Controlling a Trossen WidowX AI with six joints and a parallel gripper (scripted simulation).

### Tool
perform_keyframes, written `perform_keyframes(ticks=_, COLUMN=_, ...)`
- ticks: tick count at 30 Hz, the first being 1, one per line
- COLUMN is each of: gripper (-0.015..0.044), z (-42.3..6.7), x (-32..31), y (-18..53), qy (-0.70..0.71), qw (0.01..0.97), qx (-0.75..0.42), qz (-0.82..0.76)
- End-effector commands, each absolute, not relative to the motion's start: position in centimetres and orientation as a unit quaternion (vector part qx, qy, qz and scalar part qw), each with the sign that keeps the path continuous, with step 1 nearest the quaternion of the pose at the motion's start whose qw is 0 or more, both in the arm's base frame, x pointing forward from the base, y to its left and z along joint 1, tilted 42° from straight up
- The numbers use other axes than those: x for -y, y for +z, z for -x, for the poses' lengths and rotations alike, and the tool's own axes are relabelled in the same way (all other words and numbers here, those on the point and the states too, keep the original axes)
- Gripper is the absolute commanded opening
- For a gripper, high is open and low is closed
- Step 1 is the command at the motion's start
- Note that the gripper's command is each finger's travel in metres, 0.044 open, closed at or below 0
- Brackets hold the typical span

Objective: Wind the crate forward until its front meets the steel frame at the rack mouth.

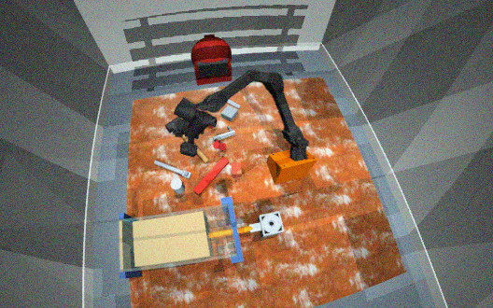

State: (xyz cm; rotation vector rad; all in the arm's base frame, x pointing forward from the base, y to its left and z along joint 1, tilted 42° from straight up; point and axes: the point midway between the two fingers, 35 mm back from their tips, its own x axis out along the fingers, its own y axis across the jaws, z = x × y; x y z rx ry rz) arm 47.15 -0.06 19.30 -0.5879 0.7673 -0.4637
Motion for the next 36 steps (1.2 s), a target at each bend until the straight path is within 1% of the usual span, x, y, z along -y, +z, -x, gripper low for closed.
perform_keyframes(ticks=1, gripper=0.044, z=-44.9, x=6.1, y=18.1, qy=-0.219, qw=0.815, qx=-0.432, qz=0.319)
perform_keyframes(ticks=8, gripper=0.044, z=-38.4, x=15.8, y=16.3, qy=-0.2, qw=0.724, qx=-0.554, qz=0.358)
perform_keyframes(ticks=13, gripper=0.044, z=-32.5, x=20.9, y=14.9, qy=-0.169, qw=0.66, qx=-0.637, qz=0.36)
perform_keyframes(ticks=15, gripper=0.044, z=-30.9, x=22.0, y=14.5, qy=-0.16, qw=0.644, qx=-0.658, qz=0.357)
perform_keyframes(ticks=21, gripper=0.044, z=-30.7, x=22.2, y=14.4, qy=-0.159, qw=0.641, qx=-0.66, qz=0.357)
perform_keyframes(ticks=29, gripper=0.044, z=-31.2, x=25.4, y=11.9, qy=-0.16, qw=0.641, qx=-0.66, qz=0.358)
perform_keyframes(ticks=36, gripper=0.044, z=-31.3, x=25.9, y=11.6, qy=-0.16, qw=0.641, qx=-0.66, qz=0.358)
